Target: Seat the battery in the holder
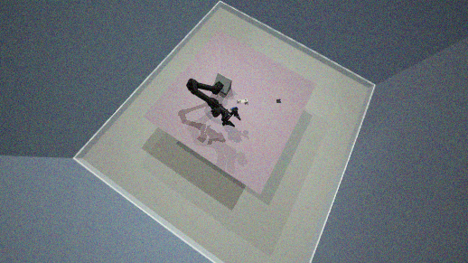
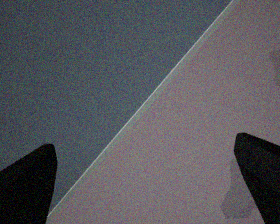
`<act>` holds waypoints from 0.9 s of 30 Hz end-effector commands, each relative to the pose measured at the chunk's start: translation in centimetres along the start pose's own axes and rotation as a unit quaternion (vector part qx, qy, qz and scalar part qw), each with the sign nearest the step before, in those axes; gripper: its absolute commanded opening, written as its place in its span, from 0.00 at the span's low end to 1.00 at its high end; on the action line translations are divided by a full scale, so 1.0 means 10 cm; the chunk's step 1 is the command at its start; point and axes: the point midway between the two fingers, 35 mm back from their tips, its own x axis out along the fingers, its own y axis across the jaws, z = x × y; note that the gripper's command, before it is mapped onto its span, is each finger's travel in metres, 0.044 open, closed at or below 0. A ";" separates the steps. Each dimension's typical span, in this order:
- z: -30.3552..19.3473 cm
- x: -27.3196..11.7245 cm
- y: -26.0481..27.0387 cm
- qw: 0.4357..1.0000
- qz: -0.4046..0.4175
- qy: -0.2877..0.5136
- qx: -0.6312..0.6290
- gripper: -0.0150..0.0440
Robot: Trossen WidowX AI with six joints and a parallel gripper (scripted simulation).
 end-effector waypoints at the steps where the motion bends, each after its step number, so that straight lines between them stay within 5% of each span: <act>1: -0.02 0.01 0.00 1.000 -0.001 0.006 0.008 0.89; 6: -0.67 0.15 0.03 0.967 -0.065 0.138 0.205 0.68; 13: -1.59 0.01 0.08 0.832 -0.256 0.267 0.413 0.68; 27: -2.31 -0.61 -0.04 0.634 -0.571 0.190 0.486 0.68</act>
